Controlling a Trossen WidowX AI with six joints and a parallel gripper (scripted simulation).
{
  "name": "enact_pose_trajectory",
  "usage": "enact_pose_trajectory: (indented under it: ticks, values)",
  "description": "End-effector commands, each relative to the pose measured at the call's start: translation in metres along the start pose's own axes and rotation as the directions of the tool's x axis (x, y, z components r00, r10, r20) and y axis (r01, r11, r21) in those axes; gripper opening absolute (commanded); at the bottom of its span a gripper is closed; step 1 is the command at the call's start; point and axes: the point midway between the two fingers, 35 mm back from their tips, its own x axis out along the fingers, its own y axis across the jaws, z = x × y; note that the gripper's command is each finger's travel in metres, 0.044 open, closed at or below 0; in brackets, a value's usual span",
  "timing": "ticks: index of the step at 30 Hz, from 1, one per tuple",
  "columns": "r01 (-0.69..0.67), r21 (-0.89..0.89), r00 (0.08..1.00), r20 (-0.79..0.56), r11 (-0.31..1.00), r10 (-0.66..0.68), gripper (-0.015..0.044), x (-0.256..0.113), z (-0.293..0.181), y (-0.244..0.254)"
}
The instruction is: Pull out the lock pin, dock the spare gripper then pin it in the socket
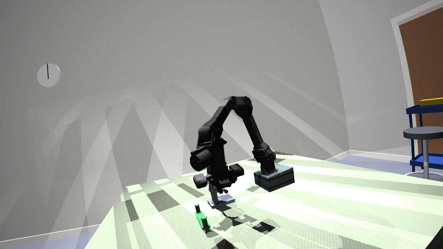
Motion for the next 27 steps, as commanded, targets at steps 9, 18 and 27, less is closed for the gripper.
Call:
enact_pose_trajectory:
  ticks: [9,18,27]
  values:
    - [-0.006,0.003,1.000,0.005,1.000,0.006,0.0000,0.044,0.011,0.002]
    - [-0.005,0.005,1.000,0.006,1.000,0.005,0.0000,0.043,0.005,0.001]
    - [-0.012,0.003,1.000,0.006,1.000,0.012,0.0000,0.044,-0.002,0.001]
